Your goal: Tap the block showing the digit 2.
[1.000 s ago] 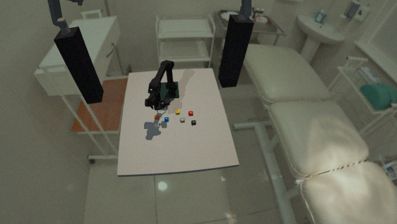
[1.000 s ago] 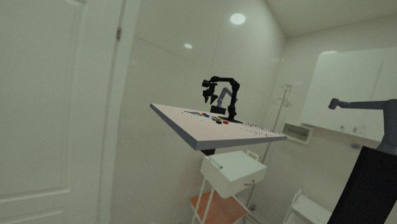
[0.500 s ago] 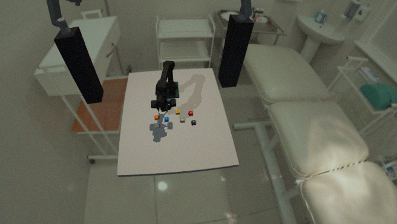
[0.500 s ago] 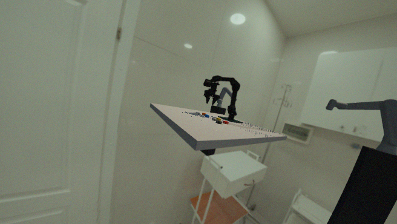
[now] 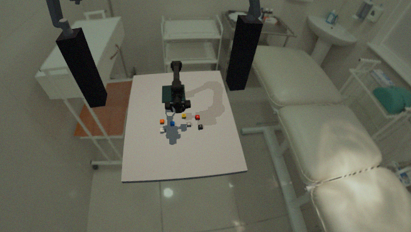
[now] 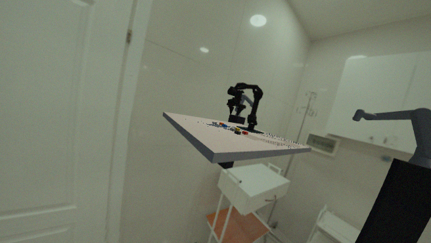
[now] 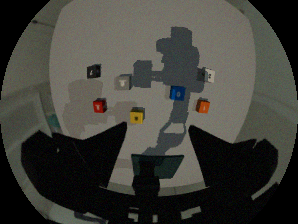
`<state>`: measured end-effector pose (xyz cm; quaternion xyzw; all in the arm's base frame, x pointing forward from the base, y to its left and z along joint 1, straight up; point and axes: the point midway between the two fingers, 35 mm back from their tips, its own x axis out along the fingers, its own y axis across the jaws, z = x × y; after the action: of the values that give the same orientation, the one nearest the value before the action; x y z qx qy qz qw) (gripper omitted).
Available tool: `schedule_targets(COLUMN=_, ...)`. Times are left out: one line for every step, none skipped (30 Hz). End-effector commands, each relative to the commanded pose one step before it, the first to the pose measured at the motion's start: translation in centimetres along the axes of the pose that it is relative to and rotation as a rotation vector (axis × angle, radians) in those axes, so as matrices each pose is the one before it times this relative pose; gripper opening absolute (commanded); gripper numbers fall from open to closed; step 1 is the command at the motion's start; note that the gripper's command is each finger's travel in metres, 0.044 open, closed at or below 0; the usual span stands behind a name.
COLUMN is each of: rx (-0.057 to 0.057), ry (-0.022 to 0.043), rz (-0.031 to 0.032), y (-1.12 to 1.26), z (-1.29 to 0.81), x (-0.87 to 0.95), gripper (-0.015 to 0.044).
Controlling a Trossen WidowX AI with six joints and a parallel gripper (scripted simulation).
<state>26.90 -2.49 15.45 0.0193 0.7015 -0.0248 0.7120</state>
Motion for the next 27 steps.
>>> schedule_targets(rx=-0.0032, ry=-0.00977, rz=0.00562, y=4.155, z=-2.571, x=-0.259, gripper=0.04)
schedule_targets(rx=0.0025, ry=0.00103, rz=0.00013, y=0.872, z=-0.687, x=0.061, gripper=0.04)
schedule_targets(rx=0.0015, ry=0.0006, rz=0.00004, y=0.499, z=-0.427, x=0.042, gripper=0.04)
schedule_targets(rx=0.0005, ry=0.0002, rz=0.00001, y=0.162, z=-0.145, x=0.015, gripper=0.04)
schedule_targets(rx=0.0, ry=0.0, rz=0.0, y=0.0, z=0.0, x=0.0, gripper=0.04)
schedule_targets(rx=0.0, ry=0.0, rz=0.0, y=0.0, z=0.0, x=0.0, gripper=0.04)
schedule_targets(rx=0.0, ry=0.0, rz=0.0, y=0.0, z=0.0, x=0.0, gripper=0.04)
schedule_targets(rx=0.0, ry=0.0, rz=0.0, y=0.0, z=0.0, x=0.0, gripper=0.04)
schedule_targets(rx=0.0, ry=0.0, rz=0.0, y=0.0, z=0.0, x=0.0, gripper=0.04)
schedule_targets(rx=0.0, ry=0.0, rz=0.0, y=0.0, z=0.0, x=0.0, gripper=0.04)
schedule_targets(rx=0.0, ry=0.0, rz=0.0, y=0.0, z=0.0, x=0.0, gripper=0.04)
schedule_targets(rx=0.0, ry=0.0, rz=0.0, y=0.0, z=0.0, x=0.0, gripper=0.04)
schedule_targets(rx=0.0, ry=0.0, rz=0.0, y=0.0, z=0.0, x=0.0, gripper=0.04)
schedule_targets(rx=0.0, ry=0.0, rz=0.0, y=0.0, z=0.0, x=0.0, gripper=0.04)
schedule_targets(rx=0.0, ry=0.0, rz=0.0, y=0.0, z=0.0, x=0.0, gripper=0.04)
schedule_targets(rx=0.0, ry=0.0, rz=0.0, y=0.0, z=0.0, x=0.0, gripper=0.04)
schedule_targets(rx=0.0, ry=0.0, rz=0.0, y=0.0, z=0.0, x=0.0, gripper=0.04)
schedule_targets(rx=0.0, ry=0.0, rz=0.0, y=0.0, z=0.0, x=0.0, gripper=0.04)
schedule_targets(rx=0.0, ry=0.0, rz=0.0, y=0.0, z=0.0, x=0.0, gripper=0.04)
schedule_targets(rx=0.0, ry=0.0, rz=0.0, y=0.0, z=0.0, x=0.0, gripper=0.04)
schedule_targets(rx=0.0, ry=0.0, rz=0.0, y=0.0, z=0.0, x=0.0, gripper=0.04)
schedule_targets(rx=0.0, ry=0.0, rz=0.0, y=0.0, z=0.0, x=0.0, gripper=0.04)
schedule_targets(rx=0.0, ry=0.0, rz=0.0, y=0.0, z=0.0, x=0.0, gripper=0.04)
schedule_targets(rx=0.0, ry=-0.00006, rz=0.00019, y=0.184, z=0.074, x=-0.011, gripper=0.04)
schedule_targets(rx=0.0, ry=-0.00016, rz=0.00056, y=0.559, z=0.212, x=-0.031, gripper=0.04)
schedule_targets(rx=0.0, ry=-0.00024, rz=0.00095, y=0.957, z=0.325, x=-0.042, gripper=0.04)
schedule_targets(rx=0.0, ry=-0.00026, rz=0.00126, y=1.289, z=0.366, x=-0.038, gripper=0.04)
